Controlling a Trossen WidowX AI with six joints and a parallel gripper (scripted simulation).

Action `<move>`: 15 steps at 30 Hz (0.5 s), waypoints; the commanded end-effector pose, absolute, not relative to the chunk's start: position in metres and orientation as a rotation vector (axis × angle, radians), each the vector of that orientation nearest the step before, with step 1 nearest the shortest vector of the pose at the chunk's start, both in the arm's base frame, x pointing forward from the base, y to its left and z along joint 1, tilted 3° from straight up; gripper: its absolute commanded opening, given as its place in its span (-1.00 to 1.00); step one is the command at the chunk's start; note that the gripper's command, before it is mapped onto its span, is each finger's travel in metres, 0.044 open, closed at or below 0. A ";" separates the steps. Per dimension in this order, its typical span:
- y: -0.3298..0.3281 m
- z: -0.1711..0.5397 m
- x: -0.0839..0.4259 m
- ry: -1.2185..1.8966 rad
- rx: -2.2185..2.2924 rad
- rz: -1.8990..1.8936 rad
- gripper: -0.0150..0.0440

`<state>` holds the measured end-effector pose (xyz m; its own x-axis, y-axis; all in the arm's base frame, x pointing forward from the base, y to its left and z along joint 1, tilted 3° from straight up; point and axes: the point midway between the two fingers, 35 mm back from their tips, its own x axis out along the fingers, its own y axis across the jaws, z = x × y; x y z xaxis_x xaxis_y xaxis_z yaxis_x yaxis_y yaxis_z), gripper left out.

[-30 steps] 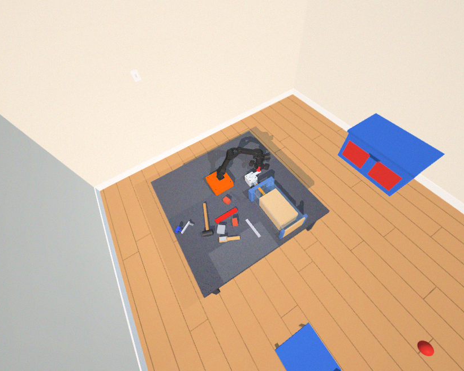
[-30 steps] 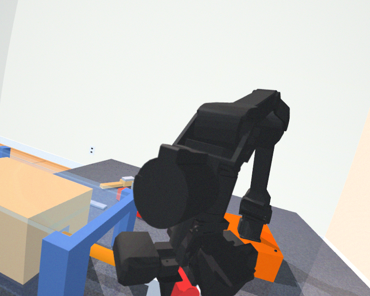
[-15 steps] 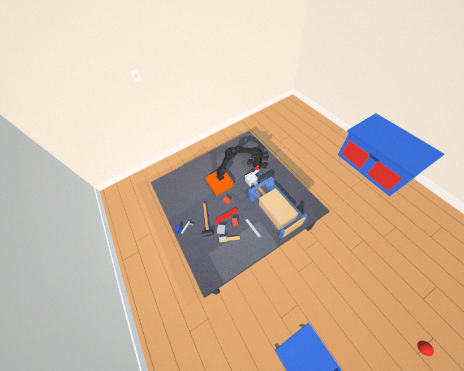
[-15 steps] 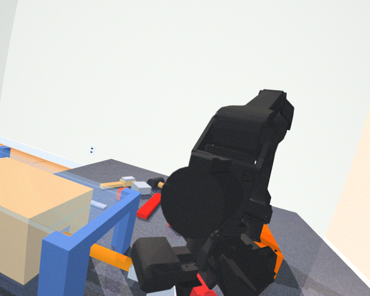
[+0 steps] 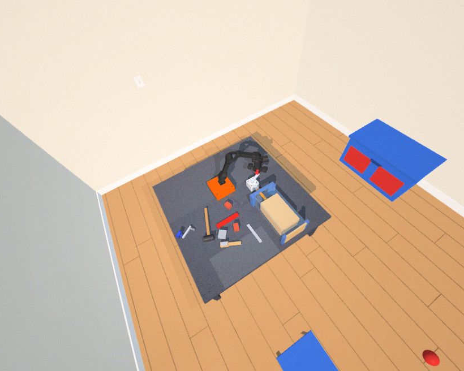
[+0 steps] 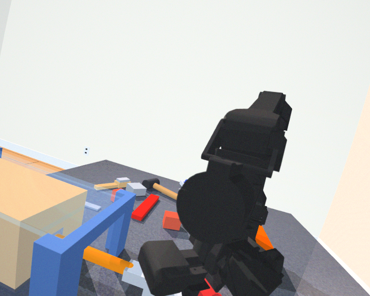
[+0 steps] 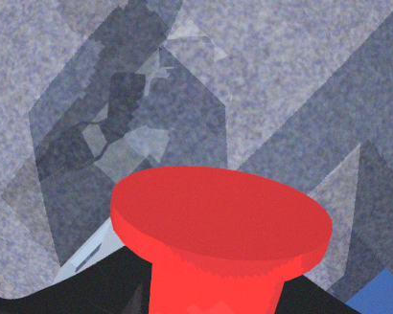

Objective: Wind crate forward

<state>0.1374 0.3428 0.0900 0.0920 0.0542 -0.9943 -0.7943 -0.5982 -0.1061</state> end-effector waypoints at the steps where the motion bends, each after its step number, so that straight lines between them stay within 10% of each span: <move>1: 0.335 0.085 0.122 0.763 -1.695 1.620 -0.49; 15: 0.325 0.084 0.108 0.764 -1.695 1.621 -0.49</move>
